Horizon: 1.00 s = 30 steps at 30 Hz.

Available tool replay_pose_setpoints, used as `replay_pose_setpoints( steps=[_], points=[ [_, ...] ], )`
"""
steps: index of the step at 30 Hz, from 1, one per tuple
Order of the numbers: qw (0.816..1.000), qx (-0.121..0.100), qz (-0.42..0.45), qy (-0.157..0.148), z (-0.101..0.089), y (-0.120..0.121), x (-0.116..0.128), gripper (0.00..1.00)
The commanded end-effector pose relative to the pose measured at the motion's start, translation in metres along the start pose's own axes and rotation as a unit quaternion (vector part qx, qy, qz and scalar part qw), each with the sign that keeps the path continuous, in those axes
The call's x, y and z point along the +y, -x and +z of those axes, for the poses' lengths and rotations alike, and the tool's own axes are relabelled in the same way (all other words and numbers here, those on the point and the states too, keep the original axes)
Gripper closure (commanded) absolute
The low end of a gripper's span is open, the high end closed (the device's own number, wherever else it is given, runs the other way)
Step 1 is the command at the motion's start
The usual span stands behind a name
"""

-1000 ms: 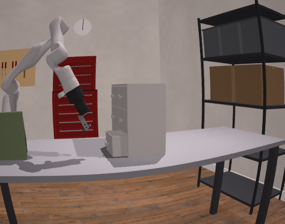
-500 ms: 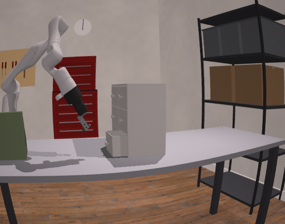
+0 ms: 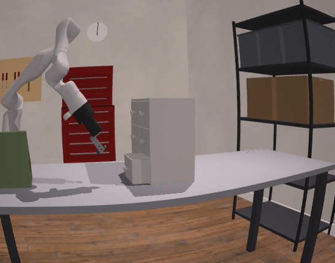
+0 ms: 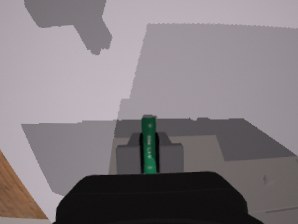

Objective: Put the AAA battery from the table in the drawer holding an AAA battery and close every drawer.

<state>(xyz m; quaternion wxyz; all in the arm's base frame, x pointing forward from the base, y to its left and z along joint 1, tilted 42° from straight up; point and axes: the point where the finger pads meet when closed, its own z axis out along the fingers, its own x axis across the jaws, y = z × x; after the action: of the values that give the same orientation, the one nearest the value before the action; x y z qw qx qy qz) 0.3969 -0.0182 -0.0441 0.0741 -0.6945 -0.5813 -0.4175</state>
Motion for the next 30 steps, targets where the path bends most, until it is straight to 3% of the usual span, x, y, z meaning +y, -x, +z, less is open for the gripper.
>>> replay_pose_setpoints(
  steps=[1,30],
  points=[
    [1.000,0.000,0.003,0.004,-0.0009,0.0007,-0.0019,0.76],
    [0.998,0.001,0.004,0.063,-0.0008,0.0000,-0.0038,0.76]
  ],
)
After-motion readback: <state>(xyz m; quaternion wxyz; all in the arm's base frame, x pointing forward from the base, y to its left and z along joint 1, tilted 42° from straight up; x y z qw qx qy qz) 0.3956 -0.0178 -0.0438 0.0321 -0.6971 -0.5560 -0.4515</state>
